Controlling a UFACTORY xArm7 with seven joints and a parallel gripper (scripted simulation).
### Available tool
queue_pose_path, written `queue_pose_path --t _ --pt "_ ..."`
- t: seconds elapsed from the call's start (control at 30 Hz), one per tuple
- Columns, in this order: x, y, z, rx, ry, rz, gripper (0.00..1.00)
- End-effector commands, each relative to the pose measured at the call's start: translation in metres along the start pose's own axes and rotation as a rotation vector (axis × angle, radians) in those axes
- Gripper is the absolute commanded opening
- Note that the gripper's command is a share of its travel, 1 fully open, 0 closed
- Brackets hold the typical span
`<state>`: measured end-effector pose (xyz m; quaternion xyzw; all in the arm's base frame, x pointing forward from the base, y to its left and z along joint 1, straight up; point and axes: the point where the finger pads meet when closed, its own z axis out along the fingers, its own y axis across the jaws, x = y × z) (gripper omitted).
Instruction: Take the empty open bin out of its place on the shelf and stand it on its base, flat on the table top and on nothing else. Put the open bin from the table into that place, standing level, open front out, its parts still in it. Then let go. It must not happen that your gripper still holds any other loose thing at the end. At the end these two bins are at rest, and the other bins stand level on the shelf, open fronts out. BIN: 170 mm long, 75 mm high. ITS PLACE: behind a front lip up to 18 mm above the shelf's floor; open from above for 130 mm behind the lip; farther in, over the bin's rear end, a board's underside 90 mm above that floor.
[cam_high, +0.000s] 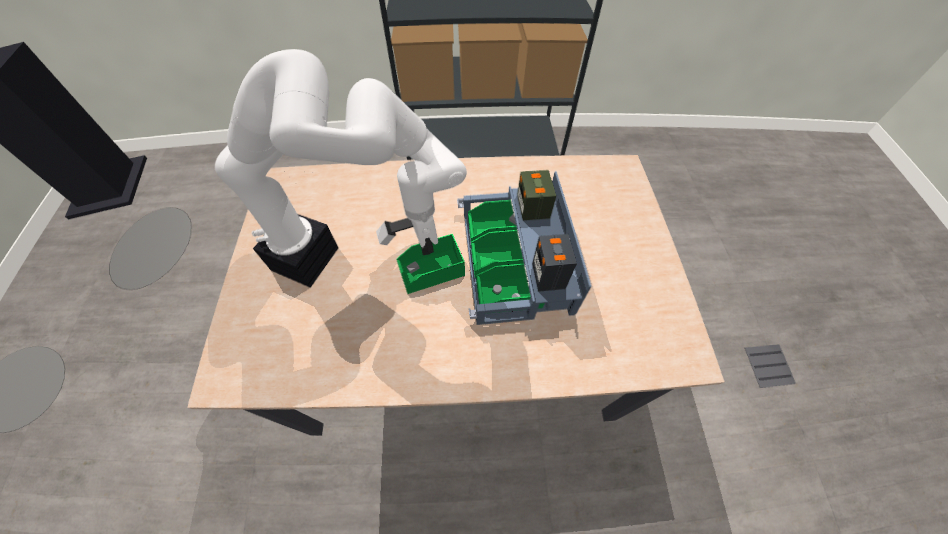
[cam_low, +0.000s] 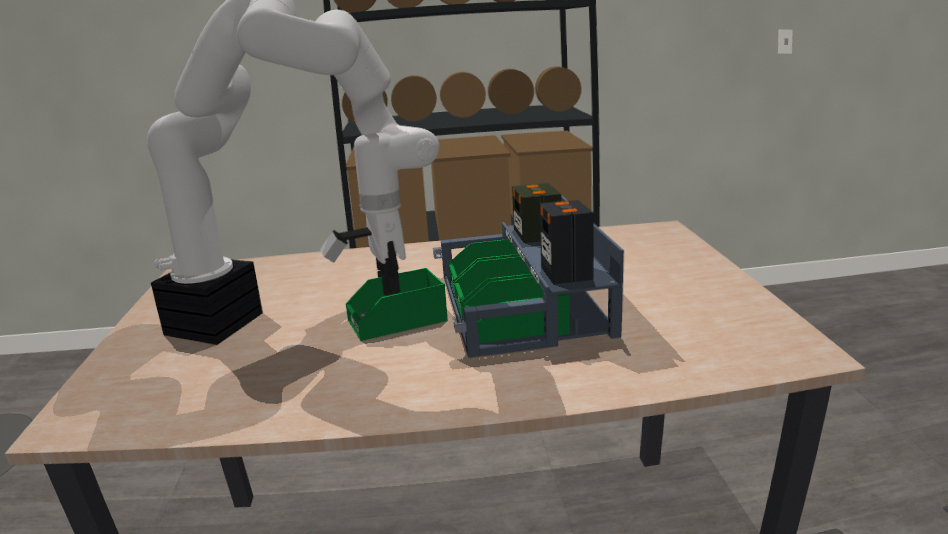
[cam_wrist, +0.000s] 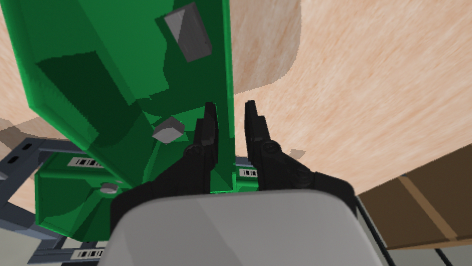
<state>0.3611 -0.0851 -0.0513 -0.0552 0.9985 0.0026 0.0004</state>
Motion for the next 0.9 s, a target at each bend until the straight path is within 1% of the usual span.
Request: queue_pose_path --t 0.0,0.17,0.2,0.87 --pt "-0.0011 -0.0003 -0.0009 0.001 -0.002 0.0 0.26" --pt "-0.0011 -0.0003 -0.0009 0.001 -0.002 0.0 0.26" --pt "-0.0011 -0.0003 -0.0009 0.001 -0.002 0.0 0.0" --pt "-0.0011 -0.0003 -0.0009 0.001 -0.002 0.0 0.0"
